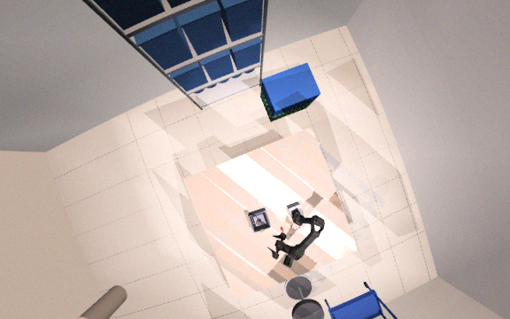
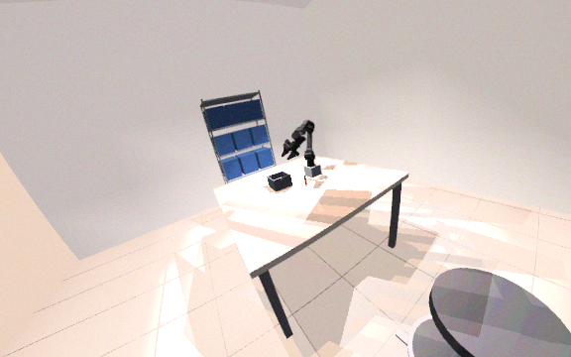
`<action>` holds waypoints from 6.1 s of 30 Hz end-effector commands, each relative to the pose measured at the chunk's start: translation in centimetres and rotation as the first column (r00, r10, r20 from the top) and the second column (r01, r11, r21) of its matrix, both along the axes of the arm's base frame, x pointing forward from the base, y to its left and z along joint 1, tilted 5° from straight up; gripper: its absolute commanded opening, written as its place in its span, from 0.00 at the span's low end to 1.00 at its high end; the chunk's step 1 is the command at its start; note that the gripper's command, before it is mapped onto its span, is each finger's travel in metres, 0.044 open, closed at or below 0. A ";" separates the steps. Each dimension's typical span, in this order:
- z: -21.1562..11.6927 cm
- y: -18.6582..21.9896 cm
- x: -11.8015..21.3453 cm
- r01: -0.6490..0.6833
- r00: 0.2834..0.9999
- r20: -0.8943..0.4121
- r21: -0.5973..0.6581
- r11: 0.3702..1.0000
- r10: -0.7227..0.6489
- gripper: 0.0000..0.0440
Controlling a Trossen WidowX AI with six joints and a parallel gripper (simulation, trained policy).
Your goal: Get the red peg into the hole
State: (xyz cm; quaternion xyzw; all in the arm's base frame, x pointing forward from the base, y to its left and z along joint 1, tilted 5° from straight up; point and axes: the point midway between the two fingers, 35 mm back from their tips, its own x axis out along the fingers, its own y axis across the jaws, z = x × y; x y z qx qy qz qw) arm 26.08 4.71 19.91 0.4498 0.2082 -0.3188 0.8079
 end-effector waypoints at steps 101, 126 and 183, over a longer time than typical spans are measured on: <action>-12.3 0.1 0.7 -0.252 0.736 -0.637 0.057 0.966 0.230 0.00; -11.7 -8.9 5.5 -0.122 0.757 -0.637 0.078 0.989 0.144 0.00; -14.6 -18.2 13.3 -0.121 0.798 -0.594 0.012 0.993 0.105 1.00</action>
